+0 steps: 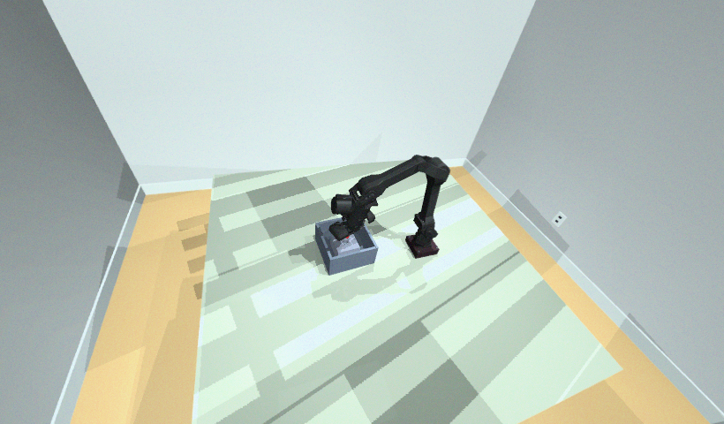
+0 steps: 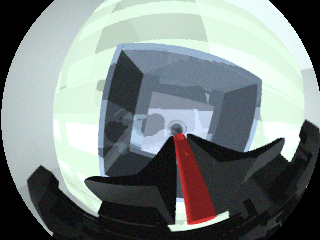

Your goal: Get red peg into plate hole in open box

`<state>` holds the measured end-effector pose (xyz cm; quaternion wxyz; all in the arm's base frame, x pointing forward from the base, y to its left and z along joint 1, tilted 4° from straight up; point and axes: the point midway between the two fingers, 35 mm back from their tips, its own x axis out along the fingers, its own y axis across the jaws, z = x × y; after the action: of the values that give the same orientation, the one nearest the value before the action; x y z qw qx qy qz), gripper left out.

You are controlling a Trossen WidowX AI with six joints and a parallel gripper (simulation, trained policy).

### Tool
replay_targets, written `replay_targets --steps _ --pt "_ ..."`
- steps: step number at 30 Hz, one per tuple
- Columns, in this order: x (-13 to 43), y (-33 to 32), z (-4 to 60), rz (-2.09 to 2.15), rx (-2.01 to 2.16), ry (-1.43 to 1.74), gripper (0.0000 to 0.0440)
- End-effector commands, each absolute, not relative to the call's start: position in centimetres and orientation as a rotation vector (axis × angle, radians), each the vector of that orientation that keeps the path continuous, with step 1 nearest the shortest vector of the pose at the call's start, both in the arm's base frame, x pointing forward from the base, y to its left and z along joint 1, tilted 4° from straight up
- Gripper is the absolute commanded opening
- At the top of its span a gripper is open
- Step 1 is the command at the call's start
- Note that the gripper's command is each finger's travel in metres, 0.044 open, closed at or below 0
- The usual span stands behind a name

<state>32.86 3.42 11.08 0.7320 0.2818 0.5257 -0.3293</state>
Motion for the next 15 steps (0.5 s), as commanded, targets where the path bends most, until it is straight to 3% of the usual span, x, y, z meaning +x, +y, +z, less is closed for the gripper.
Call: replay_targets --steps 1,8,15 --pt "33.3 2.7 9.9 -0.692 0.598 1.198 0.0001" --pt "33.4 2.4 7.9 -0.631 0.564 1.264 0.0009" --pt "33.4 2.1 6.7 -0.615 0.556 1.324 0.0161"
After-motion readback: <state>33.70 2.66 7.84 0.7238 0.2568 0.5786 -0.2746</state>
